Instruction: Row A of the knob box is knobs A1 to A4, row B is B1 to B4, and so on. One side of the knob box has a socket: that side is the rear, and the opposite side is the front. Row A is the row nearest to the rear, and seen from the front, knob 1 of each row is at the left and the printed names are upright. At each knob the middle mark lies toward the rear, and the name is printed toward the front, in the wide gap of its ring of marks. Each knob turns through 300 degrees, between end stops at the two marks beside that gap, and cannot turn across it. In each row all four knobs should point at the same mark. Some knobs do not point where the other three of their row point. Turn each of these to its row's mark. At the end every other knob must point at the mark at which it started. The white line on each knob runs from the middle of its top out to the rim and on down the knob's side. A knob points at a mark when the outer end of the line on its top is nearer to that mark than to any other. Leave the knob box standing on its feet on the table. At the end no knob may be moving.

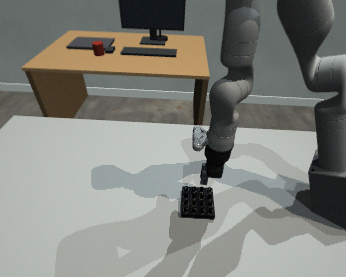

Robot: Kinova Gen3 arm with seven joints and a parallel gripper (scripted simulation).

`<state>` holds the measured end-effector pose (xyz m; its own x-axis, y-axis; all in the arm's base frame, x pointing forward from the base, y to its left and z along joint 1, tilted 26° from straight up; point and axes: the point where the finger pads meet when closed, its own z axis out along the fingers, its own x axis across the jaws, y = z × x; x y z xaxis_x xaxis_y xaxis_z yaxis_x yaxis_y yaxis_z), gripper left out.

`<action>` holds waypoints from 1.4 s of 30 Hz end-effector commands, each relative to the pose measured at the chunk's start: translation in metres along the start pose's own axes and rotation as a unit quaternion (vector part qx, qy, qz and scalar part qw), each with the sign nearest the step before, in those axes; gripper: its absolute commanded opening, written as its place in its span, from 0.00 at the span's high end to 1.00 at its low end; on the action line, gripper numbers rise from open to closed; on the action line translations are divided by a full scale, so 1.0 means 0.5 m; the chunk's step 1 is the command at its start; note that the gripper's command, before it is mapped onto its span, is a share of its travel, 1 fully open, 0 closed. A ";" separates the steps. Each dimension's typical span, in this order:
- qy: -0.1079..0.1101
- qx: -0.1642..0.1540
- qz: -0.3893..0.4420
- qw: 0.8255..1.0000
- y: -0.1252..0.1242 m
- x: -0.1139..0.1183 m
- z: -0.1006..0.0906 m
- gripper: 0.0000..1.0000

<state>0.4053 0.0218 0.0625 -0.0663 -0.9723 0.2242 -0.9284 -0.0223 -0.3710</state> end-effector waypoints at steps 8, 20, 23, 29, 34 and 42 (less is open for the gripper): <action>0.001 -0.001 0.004 1.000 0.000 0.006 0.014 0.54; 0.001 -0.001 0.004 1.000 -0.001 0.005 0.038 0.54; 0.001 -0.001 0.004 1.000 -0.001 0.005 0.046 0.54; 0.001 -0.001 0.004 1.000 -0.002 0.005 0.061 0.54; 0.001 -0.001 0.004 1.000 -0.002 0.004 0.070 0.54; 0.001 -0.001 0.004 1.000 -0.002 0.004 0.073 0.54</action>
